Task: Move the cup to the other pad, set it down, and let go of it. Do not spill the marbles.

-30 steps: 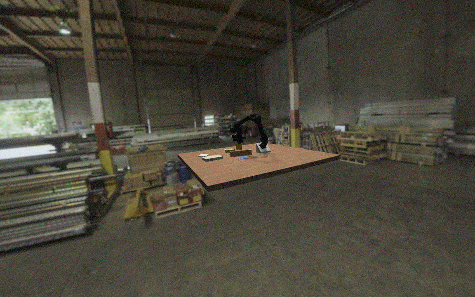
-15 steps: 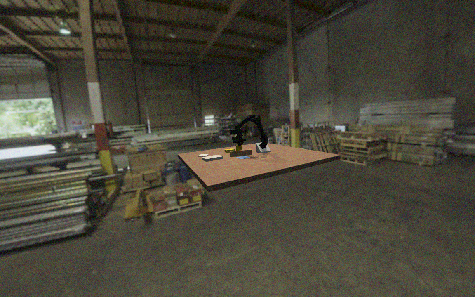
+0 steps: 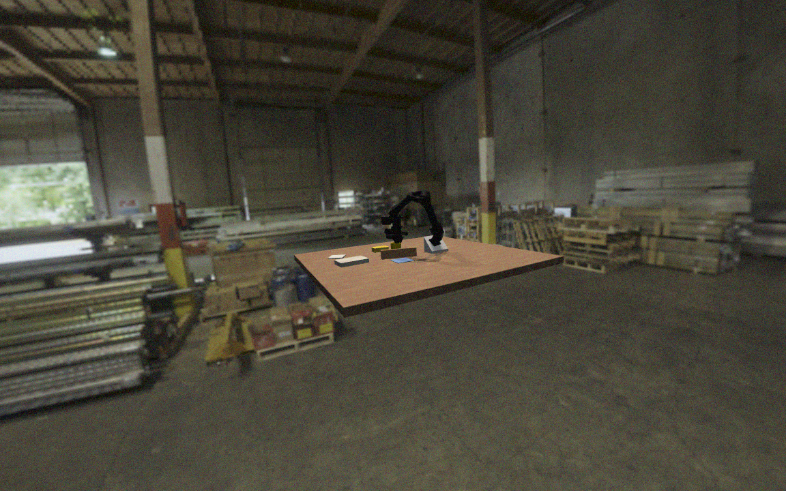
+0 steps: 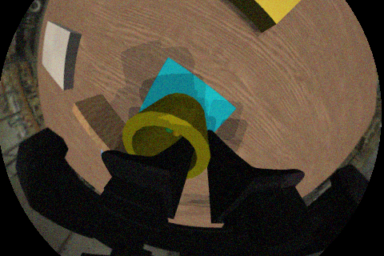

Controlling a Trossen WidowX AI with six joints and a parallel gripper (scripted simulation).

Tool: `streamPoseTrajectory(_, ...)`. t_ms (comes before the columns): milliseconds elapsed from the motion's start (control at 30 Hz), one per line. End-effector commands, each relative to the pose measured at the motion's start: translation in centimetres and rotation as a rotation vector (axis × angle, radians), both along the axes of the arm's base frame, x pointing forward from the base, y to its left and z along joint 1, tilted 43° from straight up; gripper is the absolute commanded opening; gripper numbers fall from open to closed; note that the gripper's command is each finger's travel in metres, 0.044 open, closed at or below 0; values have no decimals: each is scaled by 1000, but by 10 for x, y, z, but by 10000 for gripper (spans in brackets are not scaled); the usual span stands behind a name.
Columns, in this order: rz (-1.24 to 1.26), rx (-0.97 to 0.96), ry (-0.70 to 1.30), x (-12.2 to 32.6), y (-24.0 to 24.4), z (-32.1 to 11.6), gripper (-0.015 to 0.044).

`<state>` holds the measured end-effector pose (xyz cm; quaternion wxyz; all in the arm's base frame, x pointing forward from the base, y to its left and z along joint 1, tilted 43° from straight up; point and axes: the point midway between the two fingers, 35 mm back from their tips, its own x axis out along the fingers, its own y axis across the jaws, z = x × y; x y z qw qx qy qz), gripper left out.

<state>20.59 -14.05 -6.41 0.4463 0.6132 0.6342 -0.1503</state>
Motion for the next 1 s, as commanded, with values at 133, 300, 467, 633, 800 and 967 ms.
streamPoseTrajectory(133, 0, 0, 0, 0, 0, 0, 0)
streamPoseTrajectory(300, 0, 0, 0, 0, 0, 0, 26)
streamPoseTrajectory(467, 0, 0, 0, 0, 0, 0, 146)
streamPoseTrajectory(633, 0, 0, 0, 0, 0, 0, 146)
streamPoseTrajectory(800, 0, 0, 0, 0, -3, 3, 146)
streamPoseTrajectory(967, -1, 0, 1, -1, -8, 8, 146)
